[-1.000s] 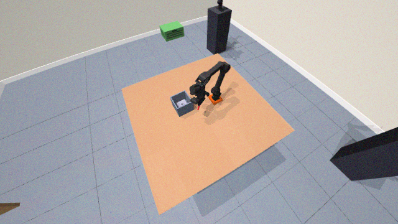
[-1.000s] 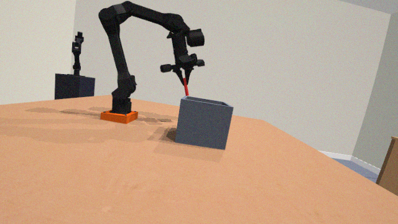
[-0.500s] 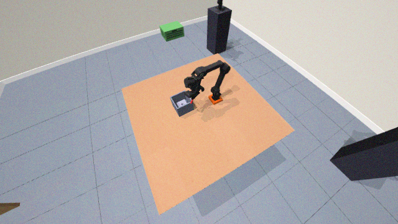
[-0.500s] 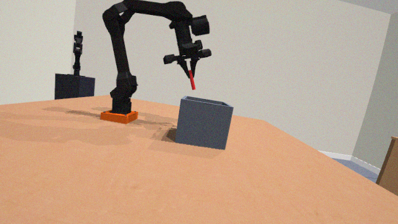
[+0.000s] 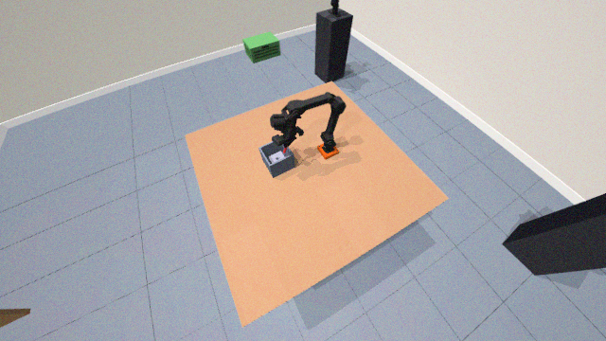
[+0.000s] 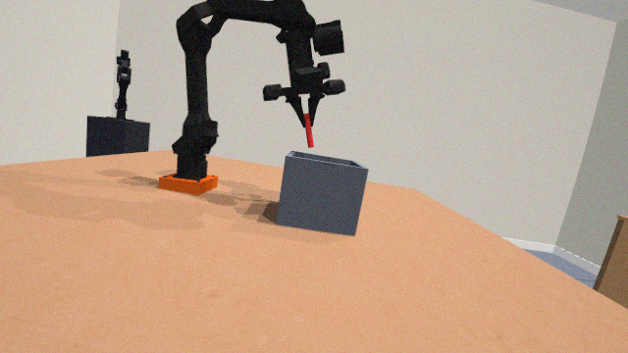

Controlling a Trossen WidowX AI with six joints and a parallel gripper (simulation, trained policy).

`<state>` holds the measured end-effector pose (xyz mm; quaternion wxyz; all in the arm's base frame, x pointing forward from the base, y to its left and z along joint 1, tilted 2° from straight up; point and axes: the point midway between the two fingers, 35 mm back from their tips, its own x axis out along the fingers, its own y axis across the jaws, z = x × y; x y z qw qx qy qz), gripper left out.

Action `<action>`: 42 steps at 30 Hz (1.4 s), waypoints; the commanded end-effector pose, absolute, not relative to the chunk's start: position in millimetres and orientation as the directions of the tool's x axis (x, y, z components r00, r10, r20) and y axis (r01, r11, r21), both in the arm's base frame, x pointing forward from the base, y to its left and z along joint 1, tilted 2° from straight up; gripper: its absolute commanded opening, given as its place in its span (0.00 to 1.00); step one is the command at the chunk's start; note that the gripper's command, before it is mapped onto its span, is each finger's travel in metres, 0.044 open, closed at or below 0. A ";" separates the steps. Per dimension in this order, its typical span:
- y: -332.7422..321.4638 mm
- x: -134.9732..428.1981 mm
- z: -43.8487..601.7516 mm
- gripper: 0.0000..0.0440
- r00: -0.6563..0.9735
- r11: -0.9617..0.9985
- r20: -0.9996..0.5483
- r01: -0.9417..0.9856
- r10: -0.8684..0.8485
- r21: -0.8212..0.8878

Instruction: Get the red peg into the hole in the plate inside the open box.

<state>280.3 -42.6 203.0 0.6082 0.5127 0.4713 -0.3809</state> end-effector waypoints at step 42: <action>-97.2 326.5 86.0 0.07 0.125 0.260 -0.986 0.954 0.110 0.150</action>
